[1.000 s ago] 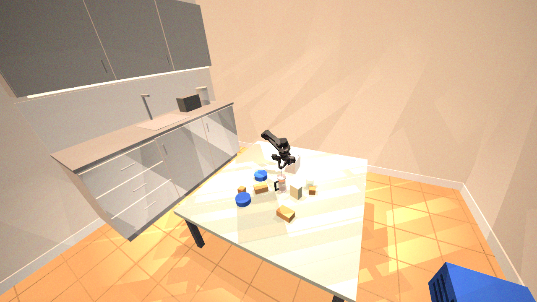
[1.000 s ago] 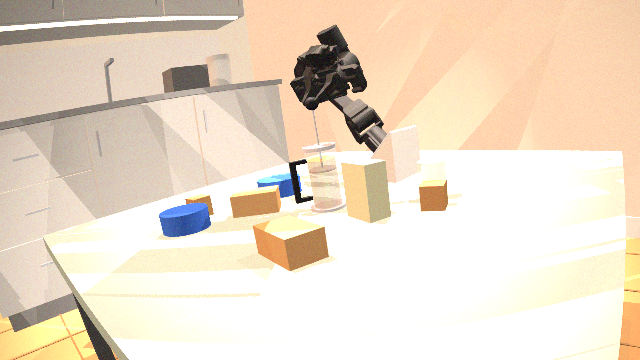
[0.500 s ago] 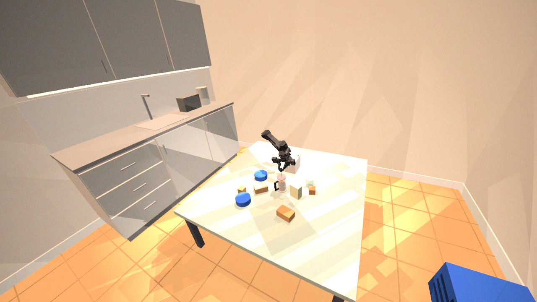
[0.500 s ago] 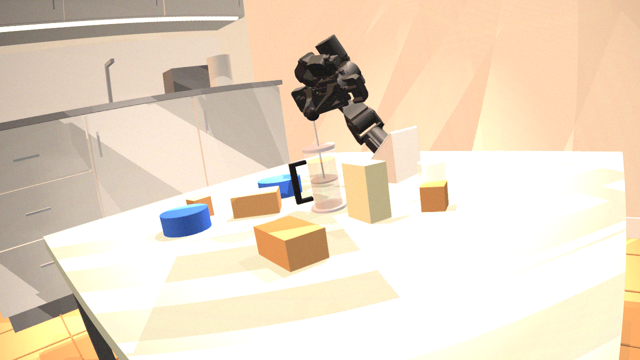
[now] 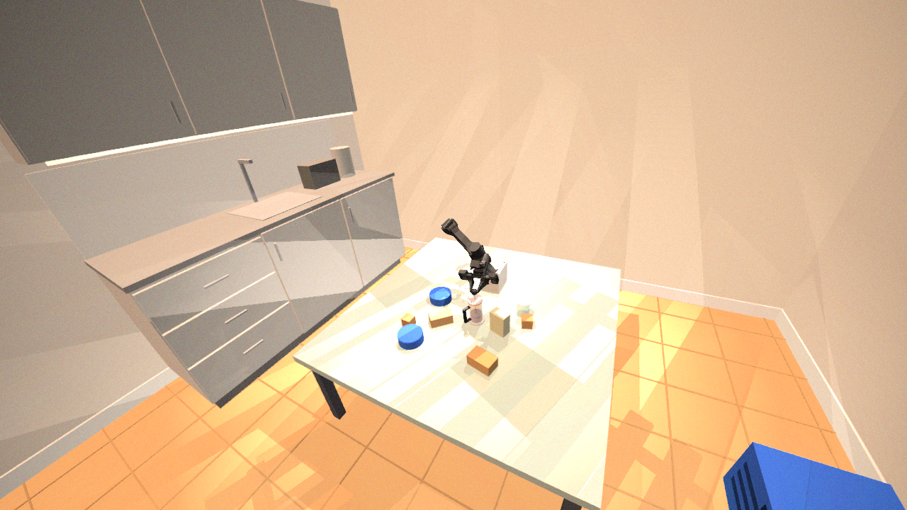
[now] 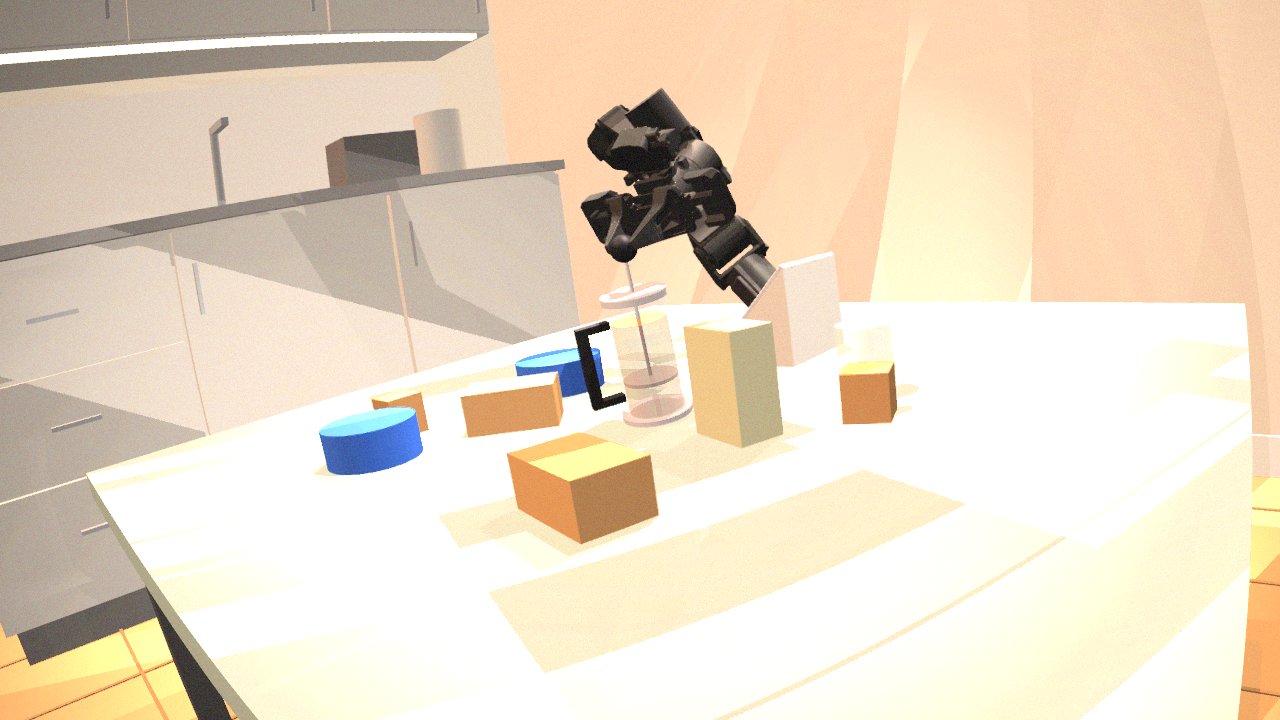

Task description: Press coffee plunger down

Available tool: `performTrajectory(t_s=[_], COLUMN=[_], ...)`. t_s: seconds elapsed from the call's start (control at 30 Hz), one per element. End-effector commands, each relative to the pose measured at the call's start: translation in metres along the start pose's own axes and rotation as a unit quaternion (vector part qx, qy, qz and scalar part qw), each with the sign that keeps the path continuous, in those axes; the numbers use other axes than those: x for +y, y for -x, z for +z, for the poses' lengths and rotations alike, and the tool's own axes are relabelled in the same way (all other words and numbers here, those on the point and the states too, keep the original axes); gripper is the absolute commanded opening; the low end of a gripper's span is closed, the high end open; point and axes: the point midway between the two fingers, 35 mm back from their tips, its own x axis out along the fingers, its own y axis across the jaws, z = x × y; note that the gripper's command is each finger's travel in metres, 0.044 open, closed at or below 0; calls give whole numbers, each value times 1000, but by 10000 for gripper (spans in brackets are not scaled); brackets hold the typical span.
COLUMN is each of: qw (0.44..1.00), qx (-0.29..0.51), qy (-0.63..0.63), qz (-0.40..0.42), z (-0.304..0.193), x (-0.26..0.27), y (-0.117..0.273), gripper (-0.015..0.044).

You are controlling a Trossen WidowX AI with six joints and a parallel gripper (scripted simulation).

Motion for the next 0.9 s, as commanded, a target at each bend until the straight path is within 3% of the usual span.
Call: performTrajectory(t_s=[0.0,0.87], qw=[999,999], qx=[25,25], qy=[23,22], qz=[-4,-5], z=[-20,-15], x=[-1,3], y=[-8,-12], gripper=[121,121])
